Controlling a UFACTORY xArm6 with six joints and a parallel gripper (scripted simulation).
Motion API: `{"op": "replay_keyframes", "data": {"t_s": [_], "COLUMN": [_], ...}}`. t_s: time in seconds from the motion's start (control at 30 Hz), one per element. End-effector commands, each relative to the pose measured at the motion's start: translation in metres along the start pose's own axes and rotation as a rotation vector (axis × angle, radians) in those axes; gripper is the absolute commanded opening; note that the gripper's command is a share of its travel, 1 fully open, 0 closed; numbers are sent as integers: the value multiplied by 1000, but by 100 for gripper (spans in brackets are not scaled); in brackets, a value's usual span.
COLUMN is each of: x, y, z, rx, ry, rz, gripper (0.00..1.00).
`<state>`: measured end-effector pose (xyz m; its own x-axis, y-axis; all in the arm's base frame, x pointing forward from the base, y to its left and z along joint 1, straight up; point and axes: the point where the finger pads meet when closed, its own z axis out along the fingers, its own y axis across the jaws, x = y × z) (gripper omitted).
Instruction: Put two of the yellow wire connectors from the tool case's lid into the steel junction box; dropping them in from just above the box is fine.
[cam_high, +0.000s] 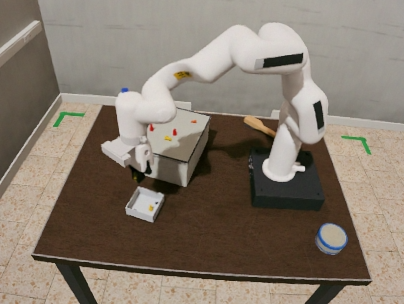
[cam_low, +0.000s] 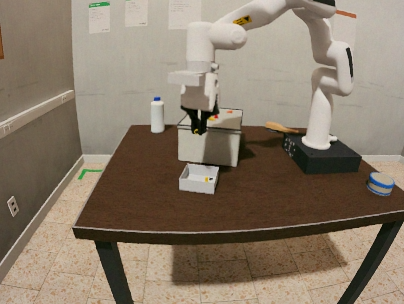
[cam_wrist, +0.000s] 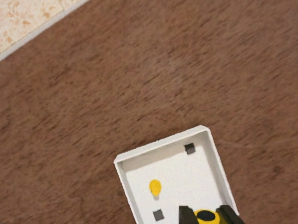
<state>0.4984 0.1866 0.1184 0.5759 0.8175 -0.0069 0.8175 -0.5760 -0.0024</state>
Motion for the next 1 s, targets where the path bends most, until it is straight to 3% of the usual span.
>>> {"op": "replay_keyframes", "data": {"t_s": [0.0,0.33,0.47,0.73,0.97], "x": [3,3,3,4,4], "y": [2,2,2,2,2], "z": [18,109,136,155,157], "rx": [-5,-5,-5,-5,-5], "ry": [7,7,7,7,7], "rz": [0,0,0,0,0], "gripper": [3,3,3,3,3]}}
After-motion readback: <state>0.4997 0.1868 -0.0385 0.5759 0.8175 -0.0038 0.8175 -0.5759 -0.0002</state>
